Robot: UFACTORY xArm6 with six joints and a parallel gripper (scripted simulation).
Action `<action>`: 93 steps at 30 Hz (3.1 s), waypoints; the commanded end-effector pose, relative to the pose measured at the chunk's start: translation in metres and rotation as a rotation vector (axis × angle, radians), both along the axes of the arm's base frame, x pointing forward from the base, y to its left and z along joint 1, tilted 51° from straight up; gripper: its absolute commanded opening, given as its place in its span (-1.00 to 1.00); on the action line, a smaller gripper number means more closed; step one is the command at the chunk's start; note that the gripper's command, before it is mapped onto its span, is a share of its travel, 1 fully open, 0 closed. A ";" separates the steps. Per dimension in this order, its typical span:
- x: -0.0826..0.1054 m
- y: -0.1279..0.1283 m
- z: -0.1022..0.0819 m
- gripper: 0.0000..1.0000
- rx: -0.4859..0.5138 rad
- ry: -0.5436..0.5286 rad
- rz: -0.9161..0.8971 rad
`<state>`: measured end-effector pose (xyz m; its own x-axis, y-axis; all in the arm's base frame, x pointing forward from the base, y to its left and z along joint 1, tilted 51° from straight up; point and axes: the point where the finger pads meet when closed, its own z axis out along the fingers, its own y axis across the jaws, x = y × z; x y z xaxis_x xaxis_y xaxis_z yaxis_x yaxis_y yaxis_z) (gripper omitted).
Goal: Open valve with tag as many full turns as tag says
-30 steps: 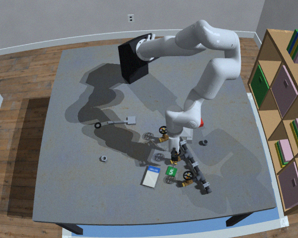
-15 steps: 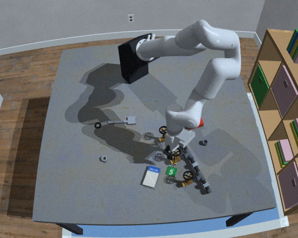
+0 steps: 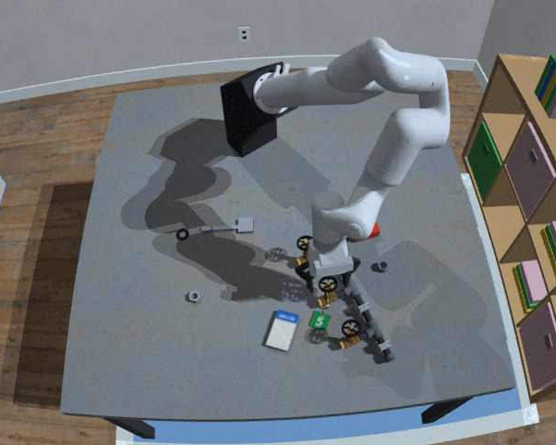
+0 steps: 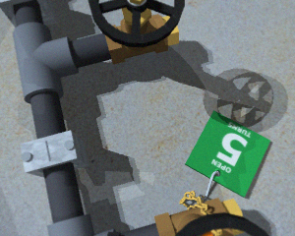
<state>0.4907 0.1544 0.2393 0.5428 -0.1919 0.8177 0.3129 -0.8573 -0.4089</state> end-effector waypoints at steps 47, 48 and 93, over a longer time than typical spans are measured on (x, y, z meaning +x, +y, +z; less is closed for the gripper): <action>0.000 0.000 0.001 1.00 1.180 0.833 -0.619; 0.000 0.000 0.001 1.00 1.180 0.833 -0.619; 0.000 0.000 0.001 -1.00 1.033 0.738 -0.532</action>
<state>0.4907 0.1543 0.2395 0.4158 -0.8479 -0.3289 -0.5560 0.0492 -0.8297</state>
